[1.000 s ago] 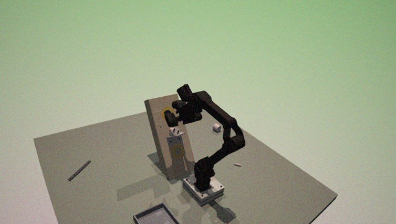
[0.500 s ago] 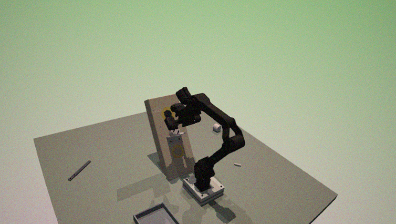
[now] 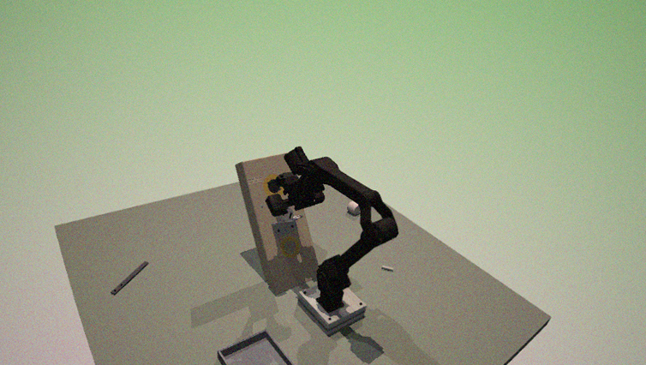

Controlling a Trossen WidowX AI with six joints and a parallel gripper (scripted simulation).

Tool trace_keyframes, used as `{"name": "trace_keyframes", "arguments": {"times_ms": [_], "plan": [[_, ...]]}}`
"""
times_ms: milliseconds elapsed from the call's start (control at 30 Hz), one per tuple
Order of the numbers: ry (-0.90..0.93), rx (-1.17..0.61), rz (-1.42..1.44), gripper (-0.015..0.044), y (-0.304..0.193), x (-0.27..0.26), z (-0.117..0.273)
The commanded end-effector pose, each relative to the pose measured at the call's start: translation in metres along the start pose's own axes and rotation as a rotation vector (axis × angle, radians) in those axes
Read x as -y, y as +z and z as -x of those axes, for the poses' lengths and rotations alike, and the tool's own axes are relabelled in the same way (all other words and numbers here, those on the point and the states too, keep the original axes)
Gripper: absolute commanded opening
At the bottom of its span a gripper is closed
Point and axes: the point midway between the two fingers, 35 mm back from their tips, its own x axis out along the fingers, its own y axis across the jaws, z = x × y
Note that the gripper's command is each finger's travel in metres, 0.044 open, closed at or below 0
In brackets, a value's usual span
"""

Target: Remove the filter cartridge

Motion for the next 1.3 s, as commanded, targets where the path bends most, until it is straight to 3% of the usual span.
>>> {"name": "trace_keyframes", "arguments": {"times_ms": [0, 367, 433, 800, 1033, 1267], "plan": [[0.005, -0.011, 0.004, 0.0305, -0.003, -0.001, -0.010], [0.005, -0.011, 0.004, 0.0305, -0.004, -0.001, -0.016], [0.000, -0.004, 0.000, 0.0252, -0.002, 0.000, -0.013], [0.000, -0.004, 0.000, 0.0179, -0.002, 0.000, -0.013], [0.001, -0.003, 0.000, 0.0000, 0.007, 0.000, -0.009], [0.003, -0.003, 0.001, 0.0000, 0.021, -0.001, -0.003]]}}
